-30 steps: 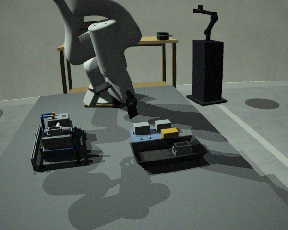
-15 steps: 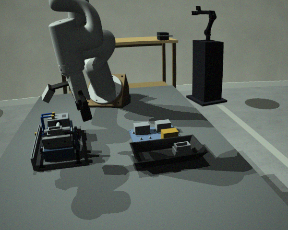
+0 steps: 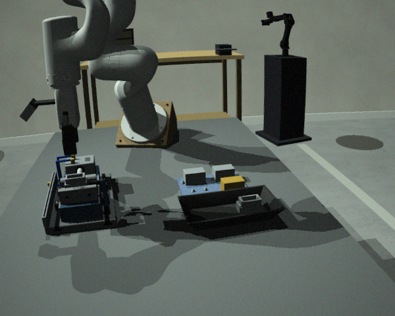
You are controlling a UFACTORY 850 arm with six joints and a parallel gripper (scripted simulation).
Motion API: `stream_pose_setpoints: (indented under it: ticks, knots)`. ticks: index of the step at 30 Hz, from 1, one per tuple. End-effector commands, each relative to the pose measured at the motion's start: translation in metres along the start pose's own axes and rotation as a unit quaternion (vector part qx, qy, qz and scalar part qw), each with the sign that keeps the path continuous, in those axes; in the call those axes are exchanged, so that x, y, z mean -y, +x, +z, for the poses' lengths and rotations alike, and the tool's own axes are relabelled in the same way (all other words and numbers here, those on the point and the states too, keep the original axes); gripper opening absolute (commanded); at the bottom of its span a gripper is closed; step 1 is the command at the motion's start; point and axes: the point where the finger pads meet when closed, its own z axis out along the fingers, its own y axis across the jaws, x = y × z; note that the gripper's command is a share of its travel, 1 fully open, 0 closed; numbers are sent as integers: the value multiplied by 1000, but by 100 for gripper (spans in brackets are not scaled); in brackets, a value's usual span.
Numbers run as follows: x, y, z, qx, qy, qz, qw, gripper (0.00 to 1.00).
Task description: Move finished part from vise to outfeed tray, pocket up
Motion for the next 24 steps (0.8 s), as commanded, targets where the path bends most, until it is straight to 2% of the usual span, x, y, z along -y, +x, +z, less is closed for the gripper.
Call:
stream_pose_setpoints:
  ticks: [1, 3, 4, 24]
  knots:
    - [0, 2, -1, 2, 3, 1, 1000, 100]
    - [0, 2, -1, 2, 3, 1, 1000, 100]
    - [0, 2, -1, 2, 3, 1, 1000, 0]
    - [0, 2, -1, 2, 3, 1, 1000, 0]
